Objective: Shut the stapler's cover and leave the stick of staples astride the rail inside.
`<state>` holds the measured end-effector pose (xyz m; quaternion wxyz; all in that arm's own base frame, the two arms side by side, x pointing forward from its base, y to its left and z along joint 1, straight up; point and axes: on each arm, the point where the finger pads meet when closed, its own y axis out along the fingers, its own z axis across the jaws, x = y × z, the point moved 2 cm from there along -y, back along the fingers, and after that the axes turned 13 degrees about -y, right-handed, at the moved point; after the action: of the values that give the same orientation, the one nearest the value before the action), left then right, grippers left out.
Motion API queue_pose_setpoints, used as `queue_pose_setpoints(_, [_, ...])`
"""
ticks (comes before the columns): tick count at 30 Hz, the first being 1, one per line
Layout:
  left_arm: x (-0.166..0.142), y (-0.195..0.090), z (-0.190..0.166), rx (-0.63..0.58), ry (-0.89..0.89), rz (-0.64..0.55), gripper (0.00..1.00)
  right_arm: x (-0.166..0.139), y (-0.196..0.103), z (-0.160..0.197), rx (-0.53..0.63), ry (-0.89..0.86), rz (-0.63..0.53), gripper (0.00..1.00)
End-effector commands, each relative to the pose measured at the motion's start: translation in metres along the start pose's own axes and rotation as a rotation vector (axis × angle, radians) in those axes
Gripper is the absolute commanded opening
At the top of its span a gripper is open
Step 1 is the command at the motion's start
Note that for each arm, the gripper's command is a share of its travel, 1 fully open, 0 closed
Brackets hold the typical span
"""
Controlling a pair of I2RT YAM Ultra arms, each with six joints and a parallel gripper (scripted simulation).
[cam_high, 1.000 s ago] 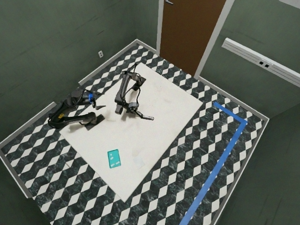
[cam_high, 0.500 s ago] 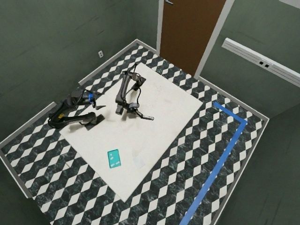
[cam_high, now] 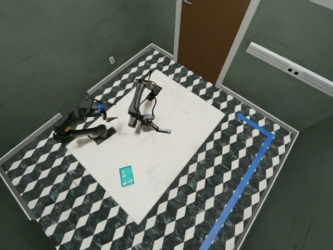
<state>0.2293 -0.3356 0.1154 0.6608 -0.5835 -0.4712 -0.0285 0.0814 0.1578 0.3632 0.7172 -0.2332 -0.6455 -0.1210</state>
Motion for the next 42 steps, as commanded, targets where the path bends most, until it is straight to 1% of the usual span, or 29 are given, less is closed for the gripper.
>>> queue_pose_setpoints(1, [0.012, -0.011, 0.0, -0.021, -0.02, -0.005, 0.02, 0.003, -0.004, 0.0, 0.002, -0.002, 0.001, 1.0])
queue_pose_setpoints(2, [0.012, -0.011, 0.0, -0.021, -0.02, -0.005, 0.0, 0.003, -0.004, 0.0, 0.002, -0.002, 0.001, 1.0])
queue_pose_setpoints(4, [0.018, -0.012, -0.004, -0.035, -0.029, -0.001, 0.0, 0.003, -0.004, 0.0, 0.002, -0.002, 0.001, 1.0])
queue_pose_setpoints(6, [0.018, -0.013, -0.006, -0.034, -0.038, 0.044, 0.0, 0.003, -0.004, 0.0, 0.002, -0.002, 0.001, 1.0])
queue_pose_setpoints(8, [0.018, -0.013, -0.006, -0.034, -0.038, 0.044, 0.0, 0.003, -0.004, 0.0, 0.002, -0.002, 0.001, 1.0])
queue_pose_setpoints(22, [0.037, -0.009, -0.01, 0.003, -0.028, 0.224, 0.0, 0.003, -0.004, 0.0, 0.002, -0.002, 0.001, 1.0])
queue_pose_setpoints(25, [0.039, -0.009, -0.007, 0.015, -0.019, 0.234, 0.0, 0.003, -0.004, 0.0, 0.002, -0.002, 0.001, 1.0])
queue_pose_setpoints(40, [0.054, 0.002, -0.011, 0.061, -0.008, 0.428, 0.0, 0.003, -0.004, 0.0, 0.002, -0.002, 0.001, 1.0])
queue_pose_setpoints(42, [0.054, 0.002, -0.011, 0.061, -0.008, 0.428, 0.0, 0.003, -0.004, 0.0, 0.002, -0.002, 0.001, 1.0])
